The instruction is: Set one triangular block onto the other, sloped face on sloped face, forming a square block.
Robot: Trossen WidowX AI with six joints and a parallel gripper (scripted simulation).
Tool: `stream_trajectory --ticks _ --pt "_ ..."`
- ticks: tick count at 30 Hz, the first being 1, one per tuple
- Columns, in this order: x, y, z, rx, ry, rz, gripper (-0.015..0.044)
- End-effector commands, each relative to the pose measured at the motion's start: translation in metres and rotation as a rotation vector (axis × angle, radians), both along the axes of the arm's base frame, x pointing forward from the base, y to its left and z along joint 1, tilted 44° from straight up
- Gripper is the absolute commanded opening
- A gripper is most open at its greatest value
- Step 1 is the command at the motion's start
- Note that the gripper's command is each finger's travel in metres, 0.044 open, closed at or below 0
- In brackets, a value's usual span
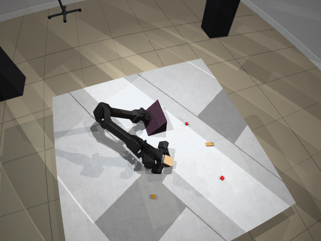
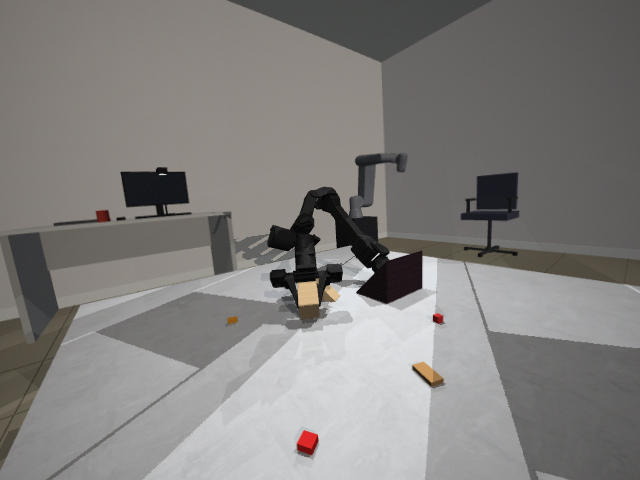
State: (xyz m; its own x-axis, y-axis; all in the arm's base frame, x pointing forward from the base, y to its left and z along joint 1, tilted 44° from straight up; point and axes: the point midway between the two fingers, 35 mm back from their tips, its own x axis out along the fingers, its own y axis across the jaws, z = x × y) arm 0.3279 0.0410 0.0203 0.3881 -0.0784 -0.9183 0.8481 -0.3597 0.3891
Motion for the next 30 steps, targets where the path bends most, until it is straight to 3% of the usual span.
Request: stream_trajectory --ticks 1,12,28,30 --pt "-0.004 -0.003 0.002 0.074 -0.030 0.040 0.0000" --pt "-0.014 -0.019 0.009 0.318 -0.132 0.153 0.0000" --pt "-0.011 -0.016 0.008 0.265 -0.109 0.125 0.0420" --pt "-0.011 -0.016 0.008 0.265 -0.109 0.125 0.0440"
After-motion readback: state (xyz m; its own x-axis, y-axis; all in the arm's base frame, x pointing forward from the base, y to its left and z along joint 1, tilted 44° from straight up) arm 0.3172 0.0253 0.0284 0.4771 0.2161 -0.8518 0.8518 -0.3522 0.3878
